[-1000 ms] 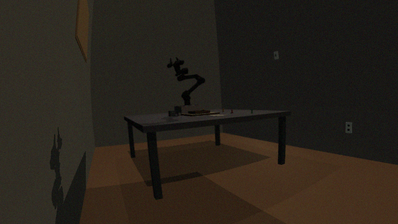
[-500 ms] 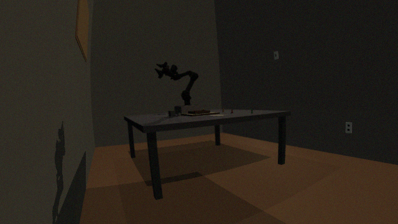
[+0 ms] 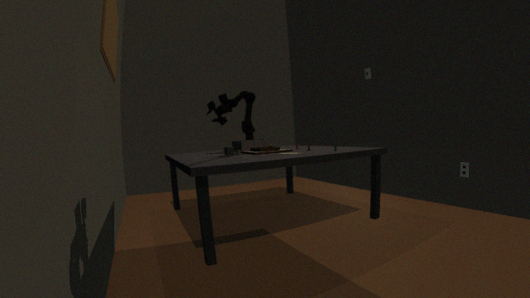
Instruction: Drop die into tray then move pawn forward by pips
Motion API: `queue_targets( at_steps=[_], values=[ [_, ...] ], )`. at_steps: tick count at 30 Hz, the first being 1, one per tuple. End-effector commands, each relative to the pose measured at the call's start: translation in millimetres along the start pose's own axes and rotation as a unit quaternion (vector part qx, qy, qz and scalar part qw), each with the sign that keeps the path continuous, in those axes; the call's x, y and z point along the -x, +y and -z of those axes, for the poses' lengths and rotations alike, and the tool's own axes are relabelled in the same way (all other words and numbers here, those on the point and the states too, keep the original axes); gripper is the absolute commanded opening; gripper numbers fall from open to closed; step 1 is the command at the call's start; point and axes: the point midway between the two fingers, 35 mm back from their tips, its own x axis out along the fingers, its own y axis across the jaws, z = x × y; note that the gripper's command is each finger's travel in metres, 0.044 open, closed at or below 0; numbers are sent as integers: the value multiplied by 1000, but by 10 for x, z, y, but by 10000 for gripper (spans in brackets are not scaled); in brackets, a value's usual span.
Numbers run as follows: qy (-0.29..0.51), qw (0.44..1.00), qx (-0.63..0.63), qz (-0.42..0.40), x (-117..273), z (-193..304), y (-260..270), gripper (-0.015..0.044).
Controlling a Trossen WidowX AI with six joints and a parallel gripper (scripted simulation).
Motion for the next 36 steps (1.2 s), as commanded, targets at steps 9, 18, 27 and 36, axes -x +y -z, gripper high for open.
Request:
queue_targets(
  at_steps=[9, 18, 27, 36],
  values=[
    [101, 914, 36, -391, 180, -37, 1900, 275],
    [172, 840, 69, -510, 565, 2, 2421, 275],
    [172, 840, 69, -510, 512, 41, 2529, 275],
    [172, 840, 69, -510, 442, 82, 2657, 275]
  ],
)
